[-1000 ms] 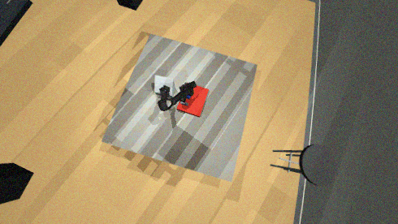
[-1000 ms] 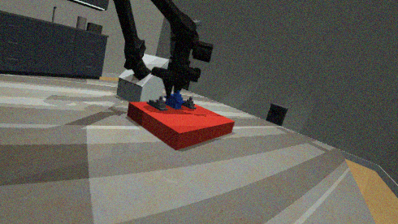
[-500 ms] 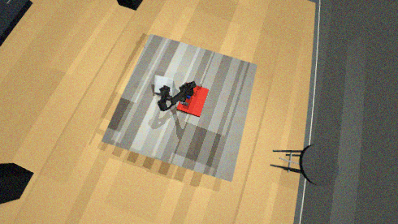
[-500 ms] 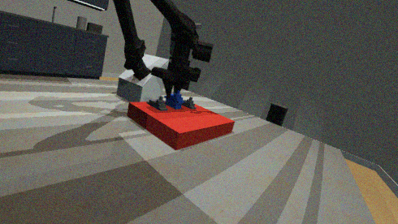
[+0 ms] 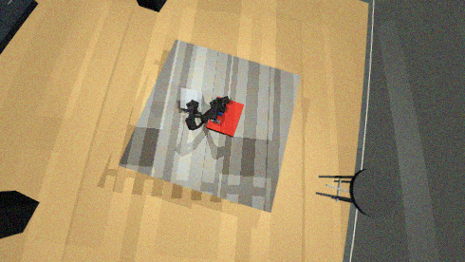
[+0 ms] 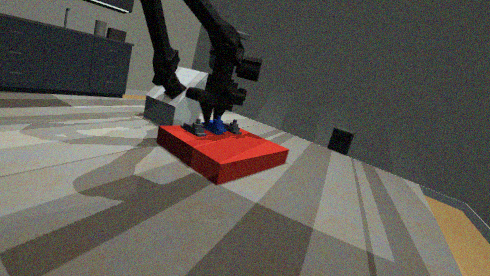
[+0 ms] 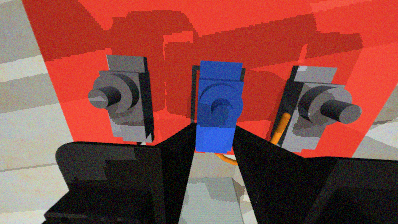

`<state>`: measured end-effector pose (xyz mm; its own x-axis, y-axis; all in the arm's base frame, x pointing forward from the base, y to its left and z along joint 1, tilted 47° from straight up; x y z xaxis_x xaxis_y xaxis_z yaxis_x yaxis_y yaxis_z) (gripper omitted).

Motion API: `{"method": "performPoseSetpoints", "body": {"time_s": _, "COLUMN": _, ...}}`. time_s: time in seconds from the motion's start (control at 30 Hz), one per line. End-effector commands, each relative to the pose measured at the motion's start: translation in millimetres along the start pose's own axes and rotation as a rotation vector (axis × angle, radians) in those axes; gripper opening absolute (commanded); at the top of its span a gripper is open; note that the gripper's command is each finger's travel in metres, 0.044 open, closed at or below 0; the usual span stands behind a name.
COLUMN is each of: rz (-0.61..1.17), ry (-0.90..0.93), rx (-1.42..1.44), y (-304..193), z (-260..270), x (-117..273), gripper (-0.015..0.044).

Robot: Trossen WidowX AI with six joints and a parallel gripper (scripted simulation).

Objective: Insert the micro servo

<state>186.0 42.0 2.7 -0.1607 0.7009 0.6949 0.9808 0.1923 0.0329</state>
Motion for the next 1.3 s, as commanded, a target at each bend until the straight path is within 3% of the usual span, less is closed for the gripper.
{"method": "performPoseSetpoints", "body": {"time_s": 0.0, "rz": -0.007, "ry": -0.007, "rx": 0.0, "y": 1.1, "z": -0.8, "x": -3.9, "gripper": 0.0}}
{"method": "performPoseSetpoints", "body": {"time_s": 1.27, "rz": -0.007, "ry": -0.007, "rx": 0.0, "y": 1.1, "z": -0.9, "x": -9.3, "gripper": 0.0}}
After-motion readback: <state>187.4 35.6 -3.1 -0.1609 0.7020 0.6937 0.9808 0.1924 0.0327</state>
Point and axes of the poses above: the point midway between the two fingers, 35 mm back from their tips, its own x axis back along the fingers, its own z axis across the jaws, y = z × x, the point moved 3 cm from there along x, back along the fingers, and after that the axes turned 4 degrees about x, right-handed, at the moved point
